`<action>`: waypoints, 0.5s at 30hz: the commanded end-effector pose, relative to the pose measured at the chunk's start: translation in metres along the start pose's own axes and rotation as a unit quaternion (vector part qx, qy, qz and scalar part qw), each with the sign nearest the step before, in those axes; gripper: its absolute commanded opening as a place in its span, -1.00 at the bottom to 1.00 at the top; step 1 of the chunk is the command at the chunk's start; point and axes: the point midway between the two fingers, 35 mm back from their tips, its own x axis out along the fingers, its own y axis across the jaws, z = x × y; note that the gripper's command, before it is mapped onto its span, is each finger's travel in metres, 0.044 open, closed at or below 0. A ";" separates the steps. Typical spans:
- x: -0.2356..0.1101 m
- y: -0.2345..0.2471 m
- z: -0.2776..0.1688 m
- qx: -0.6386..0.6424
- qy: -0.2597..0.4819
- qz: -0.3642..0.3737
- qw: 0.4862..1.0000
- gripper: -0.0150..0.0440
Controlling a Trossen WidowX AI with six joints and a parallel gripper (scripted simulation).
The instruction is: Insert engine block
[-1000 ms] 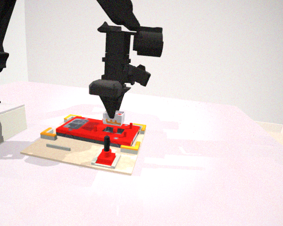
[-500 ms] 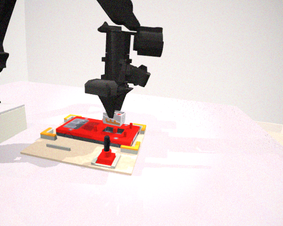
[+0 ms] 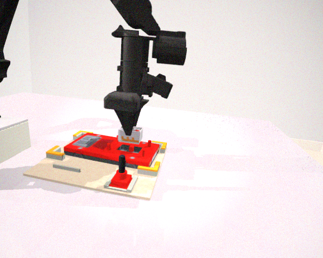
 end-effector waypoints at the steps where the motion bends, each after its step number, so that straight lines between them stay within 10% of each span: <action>1: 0.001 0.000 0.000 0.034 0.000 -0.002 0.999 0.05; 15: 0.003 0.000 0.000 0.036 0.000 -0.002 0.999 0.05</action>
